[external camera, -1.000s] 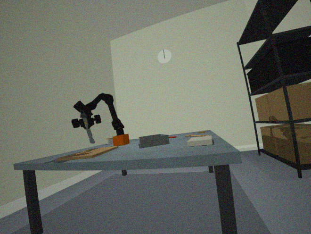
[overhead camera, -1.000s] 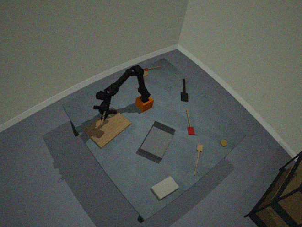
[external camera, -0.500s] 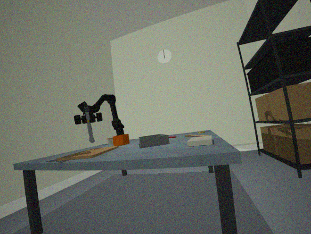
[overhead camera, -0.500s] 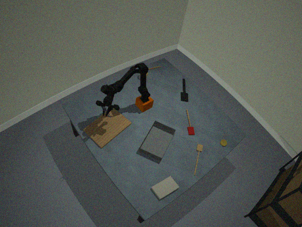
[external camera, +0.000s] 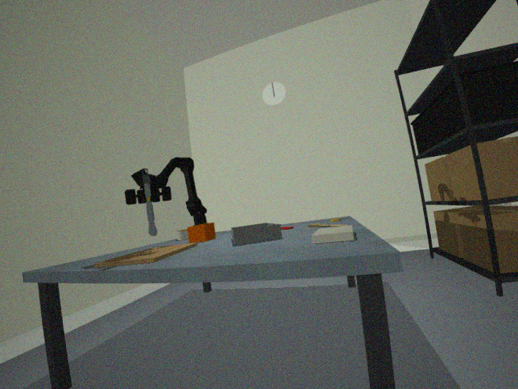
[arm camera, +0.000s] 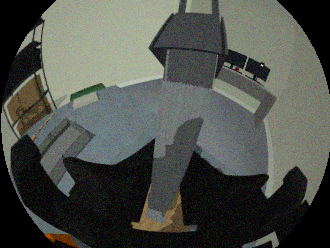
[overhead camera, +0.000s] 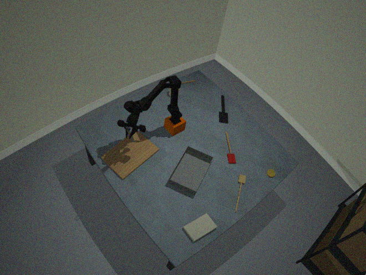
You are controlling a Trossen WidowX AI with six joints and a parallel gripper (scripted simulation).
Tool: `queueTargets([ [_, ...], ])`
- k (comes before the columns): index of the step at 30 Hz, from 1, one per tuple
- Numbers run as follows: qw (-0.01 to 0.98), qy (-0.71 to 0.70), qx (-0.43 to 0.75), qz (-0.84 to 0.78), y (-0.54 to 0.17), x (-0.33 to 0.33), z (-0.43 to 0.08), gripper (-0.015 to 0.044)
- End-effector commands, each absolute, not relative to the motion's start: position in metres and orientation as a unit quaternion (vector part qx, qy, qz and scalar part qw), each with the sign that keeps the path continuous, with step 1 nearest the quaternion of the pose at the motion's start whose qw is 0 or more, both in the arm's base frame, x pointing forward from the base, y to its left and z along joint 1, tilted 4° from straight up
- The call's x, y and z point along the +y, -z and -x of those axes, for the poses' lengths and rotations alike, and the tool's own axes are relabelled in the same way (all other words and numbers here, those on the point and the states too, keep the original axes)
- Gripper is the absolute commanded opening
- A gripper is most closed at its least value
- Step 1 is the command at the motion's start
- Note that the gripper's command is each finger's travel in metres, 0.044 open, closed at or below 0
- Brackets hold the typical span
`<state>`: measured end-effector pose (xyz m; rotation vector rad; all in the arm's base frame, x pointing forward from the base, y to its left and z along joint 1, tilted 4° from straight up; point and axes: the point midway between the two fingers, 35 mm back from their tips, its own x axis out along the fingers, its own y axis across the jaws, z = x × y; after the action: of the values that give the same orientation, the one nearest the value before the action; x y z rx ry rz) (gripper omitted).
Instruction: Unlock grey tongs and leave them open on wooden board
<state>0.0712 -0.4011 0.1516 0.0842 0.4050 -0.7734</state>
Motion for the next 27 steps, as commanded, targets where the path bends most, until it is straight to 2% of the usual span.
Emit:
queueTargets([
  [1, 0.907, 0.372, 0.192, -0.038, -0.1545, -0.4008, -0.072, -0.015],
  [27, 0.904, 0.374, 0.201, -0.047, -0.1517, -0.4047, -0.0726, -0.015],
])
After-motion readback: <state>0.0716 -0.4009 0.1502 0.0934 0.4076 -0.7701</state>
